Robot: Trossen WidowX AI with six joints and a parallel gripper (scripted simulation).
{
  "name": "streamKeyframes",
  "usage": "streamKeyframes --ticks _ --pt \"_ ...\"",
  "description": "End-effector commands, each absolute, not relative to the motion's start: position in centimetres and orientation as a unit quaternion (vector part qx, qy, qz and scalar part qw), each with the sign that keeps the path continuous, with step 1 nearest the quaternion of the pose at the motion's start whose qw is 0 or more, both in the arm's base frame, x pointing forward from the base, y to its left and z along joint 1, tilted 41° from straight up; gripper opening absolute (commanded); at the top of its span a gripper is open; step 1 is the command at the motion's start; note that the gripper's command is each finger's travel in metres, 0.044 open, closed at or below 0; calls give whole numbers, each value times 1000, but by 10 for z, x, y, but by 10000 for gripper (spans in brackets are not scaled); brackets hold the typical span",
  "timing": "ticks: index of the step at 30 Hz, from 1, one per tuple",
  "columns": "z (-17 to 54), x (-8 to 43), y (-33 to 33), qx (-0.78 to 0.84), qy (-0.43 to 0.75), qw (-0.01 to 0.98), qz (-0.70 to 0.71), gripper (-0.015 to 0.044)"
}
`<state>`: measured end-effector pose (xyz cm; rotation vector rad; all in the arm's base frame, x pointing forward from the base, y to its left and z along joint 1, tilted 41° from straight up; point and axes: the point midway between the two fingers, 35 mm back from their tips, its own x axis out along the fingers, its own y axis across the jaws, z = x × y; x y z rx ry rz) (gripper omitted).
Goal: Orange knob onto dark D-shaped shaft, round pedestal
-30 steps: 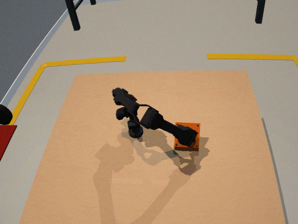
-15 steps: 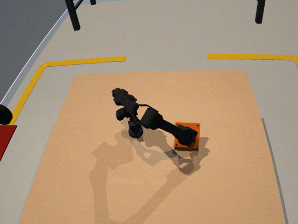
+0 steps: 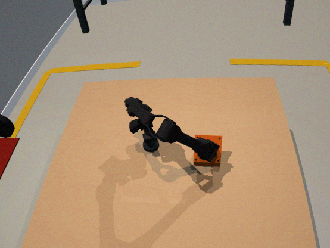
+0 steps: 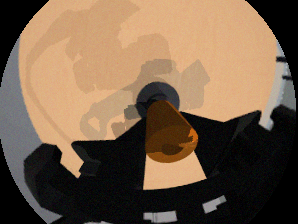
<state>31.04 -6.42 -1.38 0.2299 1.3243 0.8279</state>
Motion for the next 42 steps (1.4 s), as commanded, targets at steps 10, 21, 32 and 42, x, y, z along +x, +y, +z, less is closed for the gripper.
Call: streamKeyframes --ticks 10,21,32,42 --pt "-11 312 -67 60 569 709 411 0" --pt "-14 313 -65 30 551 711 435 0" --pt "-13 310 -63 30 551 711 435 0" --pt "-14 310 -63 30 551 711 435 0"
